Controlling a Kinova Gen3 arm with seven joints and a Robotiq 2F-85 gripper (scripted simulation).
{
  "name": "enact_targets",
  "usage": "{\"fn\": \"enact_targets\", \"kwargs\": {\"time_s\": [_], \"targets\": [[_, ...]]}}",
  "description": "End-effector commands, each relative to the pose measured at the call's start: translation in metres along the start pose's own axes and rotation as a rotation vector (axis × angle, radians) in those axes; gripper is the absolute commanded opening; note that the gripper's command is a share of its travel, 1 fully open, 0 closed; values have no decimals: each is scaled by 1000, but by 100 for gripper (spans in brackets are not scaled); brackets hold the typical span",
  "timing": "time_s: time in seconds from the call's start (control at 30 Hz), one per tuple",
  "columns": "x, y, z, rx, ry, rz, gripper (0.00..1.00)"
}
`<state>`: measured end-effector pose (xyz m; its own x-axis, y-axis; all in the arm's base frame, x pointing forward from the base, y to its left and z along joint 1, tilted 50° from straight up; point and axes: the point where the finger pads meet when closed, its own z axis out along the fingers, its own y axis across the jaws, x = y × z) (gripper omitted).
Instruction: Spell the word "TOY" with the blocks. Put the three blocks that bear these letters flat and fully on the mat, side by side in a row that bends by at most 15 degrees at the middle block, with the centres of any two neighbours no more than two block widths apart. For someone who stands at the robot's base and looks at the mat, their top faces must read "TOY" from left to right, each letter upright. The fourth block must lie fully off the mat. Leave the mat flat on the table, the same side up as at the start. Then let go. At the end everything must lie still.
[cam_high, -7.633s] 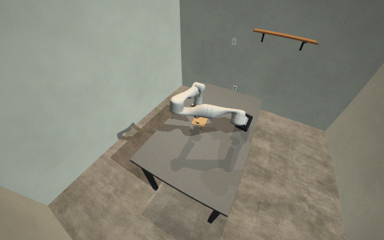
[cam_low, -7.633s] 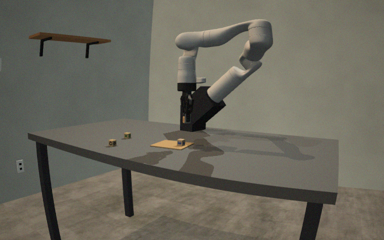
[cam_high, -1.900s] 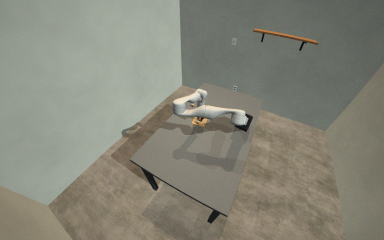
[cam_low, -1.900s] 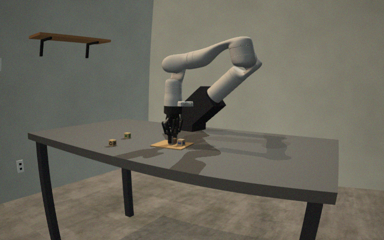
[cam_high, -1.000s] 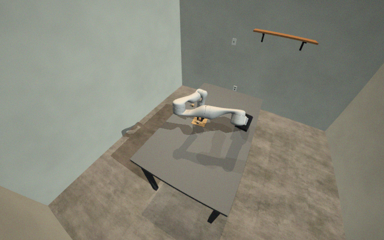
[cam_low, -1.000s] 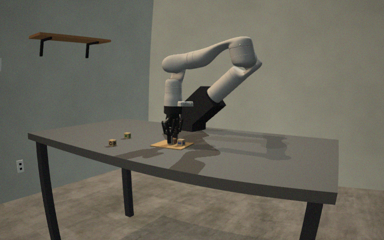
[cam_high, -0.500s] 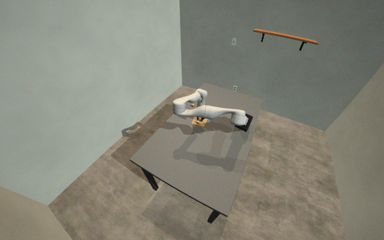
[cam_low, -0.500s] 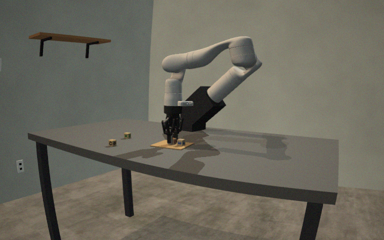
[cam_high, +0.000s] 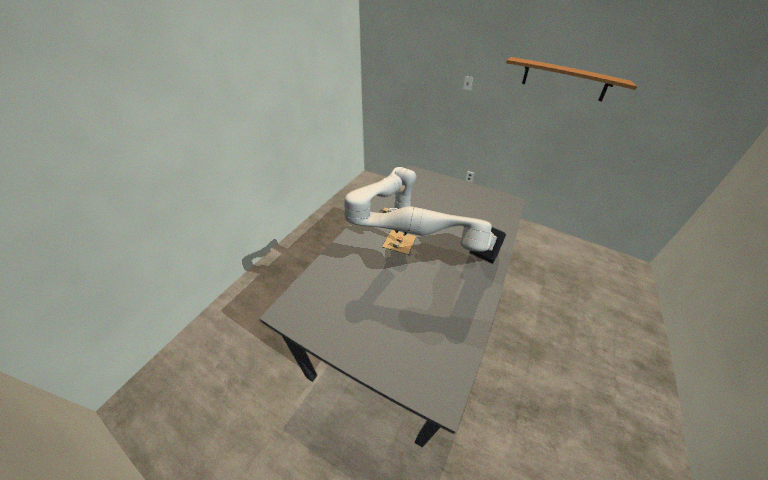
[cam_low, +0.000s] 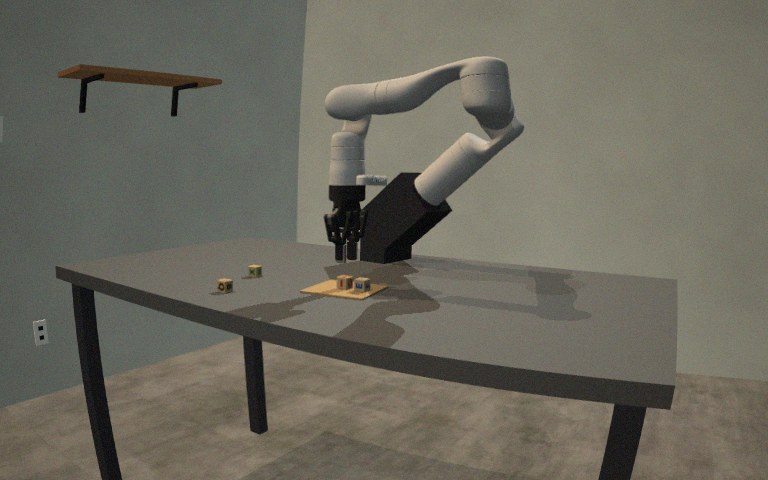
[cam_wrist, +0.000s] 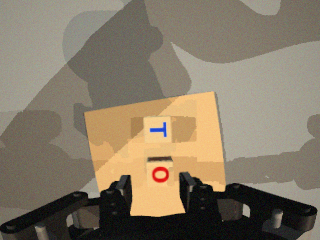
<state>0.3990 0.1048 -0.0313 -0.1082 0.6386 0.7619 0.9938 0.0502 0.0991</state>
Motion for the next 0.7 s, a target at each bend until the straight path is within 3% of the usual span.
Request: {"fn": "enact_targets", "kwargs": {"time_s": [0.0, 0.17, 0.37, 0.4, 0.67], "targets": [[0, 5, -12, -15, 0, -1, 41], [0, 5, -31, -15, 0, -1, 41], [0, 4, -36, -15, 0, -1, 41], [0, 4, -36, -15, 0, -1, 100], [0, 4, -36, -15, 0, -1, 100]]}}
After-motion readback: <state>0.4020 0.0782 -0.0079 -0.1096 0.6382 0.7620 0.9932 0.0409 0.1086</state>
